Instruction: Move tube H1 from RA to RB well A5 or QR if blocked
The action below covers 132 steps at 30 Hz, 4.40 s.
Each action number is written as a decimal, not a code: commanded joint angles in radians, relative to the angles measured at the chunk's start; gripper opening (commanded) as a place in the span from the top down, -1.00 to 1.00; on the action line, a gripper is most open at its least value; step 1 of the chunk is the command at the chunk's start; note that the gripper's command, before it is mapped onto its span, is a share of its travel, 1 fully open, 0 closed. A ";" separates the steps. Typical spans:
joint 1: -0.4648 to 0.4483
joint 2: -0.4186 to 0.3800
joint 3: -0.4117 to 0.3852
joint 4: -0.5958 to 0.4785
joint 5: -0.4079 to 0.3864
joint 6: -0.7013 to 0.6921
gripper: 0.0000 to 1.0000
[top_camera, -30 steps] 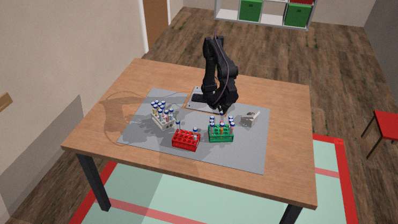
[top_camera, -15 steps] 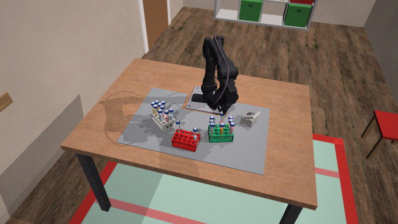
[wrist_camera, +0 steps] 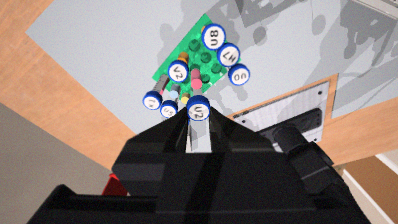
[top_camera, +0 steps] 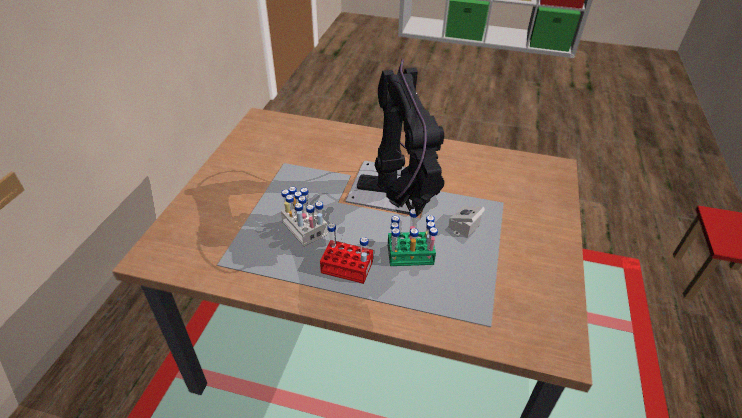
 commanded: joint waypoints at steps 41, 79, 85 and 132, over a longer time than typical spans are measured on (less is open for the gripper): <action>0.021 0.004 -0.080 0.097 0.007 0.017 1.00; 0.026 0.010 -0.129 0.159 -0.003 0.020 1.00; 0.026 0.017 -0.138 0.170 -0.003 0.020 1.00; 0.016 0.011 -0.152 0.192 0.002 0.017 0.40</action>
